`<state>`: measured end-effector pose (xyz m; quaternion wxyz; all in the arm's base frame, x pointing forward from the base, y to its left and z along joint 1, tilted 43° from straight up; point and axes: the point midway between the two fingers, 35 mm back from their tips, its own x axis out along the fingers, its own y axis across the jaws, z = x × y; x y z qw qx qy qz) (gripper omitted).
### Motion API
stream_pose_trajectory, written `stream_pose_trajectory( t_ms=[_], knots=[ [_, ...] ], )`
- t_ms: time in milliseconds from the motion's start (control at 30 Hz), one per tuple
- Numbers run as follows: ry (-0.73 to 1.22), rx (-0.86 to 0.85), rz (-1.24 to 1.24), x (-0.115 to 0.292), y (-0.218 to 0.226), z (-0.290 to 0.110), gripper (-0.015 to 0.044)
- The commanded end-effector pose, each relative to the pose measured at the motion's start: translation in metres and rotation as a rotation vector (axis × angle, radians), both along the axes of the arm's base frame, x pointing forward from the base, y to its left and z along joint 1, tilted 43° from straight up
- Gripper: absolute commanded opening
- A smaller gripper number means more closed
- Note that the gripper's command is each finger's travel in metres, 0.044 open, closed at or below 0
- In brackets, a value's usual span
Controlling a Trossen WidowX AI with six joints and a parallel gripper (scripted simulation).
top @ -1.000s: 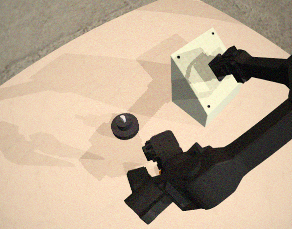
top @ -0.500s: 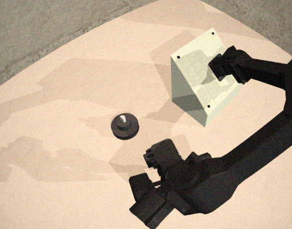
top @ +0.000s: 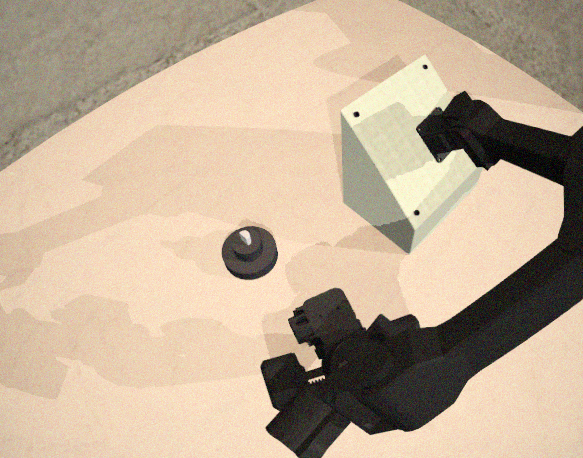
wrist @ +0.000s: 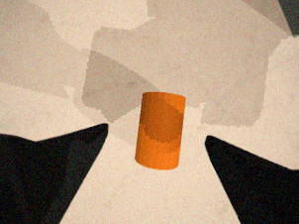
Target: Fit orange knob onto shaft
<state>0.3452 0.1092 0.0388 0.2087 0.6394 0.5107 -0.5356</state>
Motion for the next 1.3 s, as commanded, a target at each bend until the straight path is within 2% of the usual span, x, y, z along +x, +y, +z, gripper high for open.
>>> stream_pose_trajectory(
  t_ms=[0, 167, 433, 700, 1000, 1267],
  knots=[
    [0.009, 0.002, -0.001, -0.0018, 0.0053, -0.0064, 0.044],
    [0.009, 0.003, -0.001, -0.0017, 0.0092, -0.0105, 0.044],
    [0.009, 0.003, -0.001, -0.0017, 0.0092, -0.0105, 0.024],
    [0.009, 0.003, -0.001, -0.0017, 0.0092, -0.0105, 0.024],
    [0.009, 0.003, -0.001, -0.0017, 0.0092, -0.0105, 0.018],
    [-0.016, 0.055, -0.017, -0.0032, 0.0051, -0.0103, 0.0179]
  ],
)
